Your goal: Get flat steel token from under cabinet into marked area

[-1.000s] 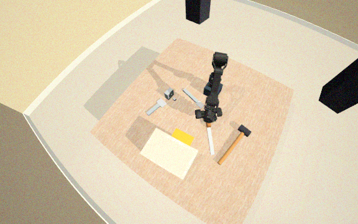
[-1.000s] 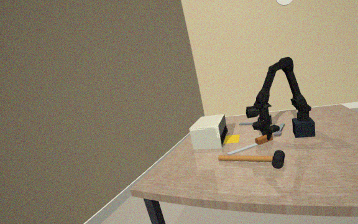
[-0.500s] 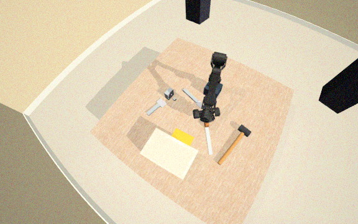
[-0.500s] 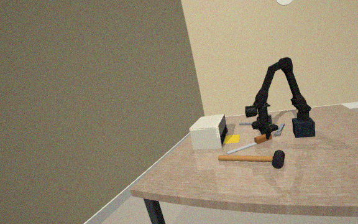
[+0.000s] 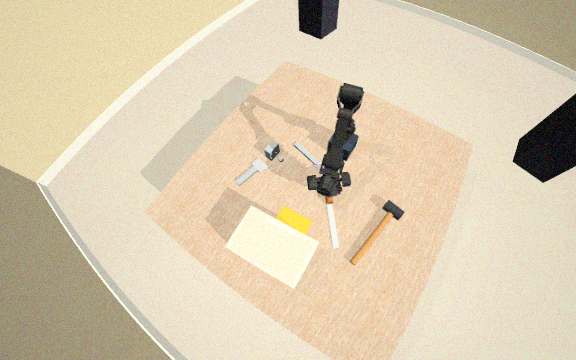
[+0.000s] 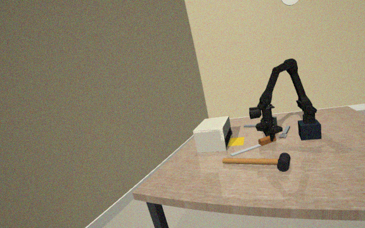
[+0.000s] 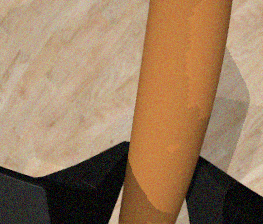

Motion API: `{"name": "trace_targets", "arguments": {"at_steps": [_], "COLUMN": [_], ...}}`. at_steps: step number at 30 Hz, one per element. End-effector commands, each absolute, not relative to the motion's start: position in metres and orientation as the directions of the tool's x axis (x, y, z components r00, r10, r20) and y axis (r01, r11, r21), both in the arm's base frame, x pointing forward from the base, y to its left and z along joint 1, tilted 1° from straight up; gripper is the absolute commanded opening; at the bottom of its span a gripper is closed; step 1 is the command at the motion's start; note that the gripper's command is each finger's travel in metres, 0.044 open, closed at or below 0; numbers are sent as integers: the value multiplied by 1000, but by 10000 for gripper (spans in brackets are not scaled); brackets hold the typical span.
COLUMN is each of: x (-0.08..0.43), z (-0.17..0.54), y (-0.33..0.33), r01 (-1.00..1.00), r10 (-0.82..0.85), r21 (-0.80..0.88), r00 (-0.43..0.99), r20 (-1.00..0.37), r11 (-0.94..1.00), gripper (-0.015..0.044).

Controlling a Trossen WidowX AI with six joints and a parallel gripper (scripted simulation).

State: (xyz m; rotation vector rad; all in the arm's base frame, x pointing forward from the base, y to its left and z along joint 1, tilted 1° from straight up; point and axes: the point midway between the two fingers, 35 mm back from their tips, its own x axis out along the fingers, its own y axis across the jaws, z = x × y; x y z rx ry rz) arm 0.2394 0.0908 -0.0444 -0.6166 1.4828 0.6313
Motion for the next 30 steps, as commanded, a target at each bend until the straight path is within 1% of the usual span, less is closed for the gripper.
{"name": "trace_targets", "arguments": {"at_steps": [1,30], "x": [244,253], "z": [-44,-44], "y": [86,59], "r01": [-712,-712], "r10": [5,3], "r21": [5,3], "r00": [-2,-1], "r20": [-1000,-1000], "r11": [702,702], "gripper": [0,0]}}
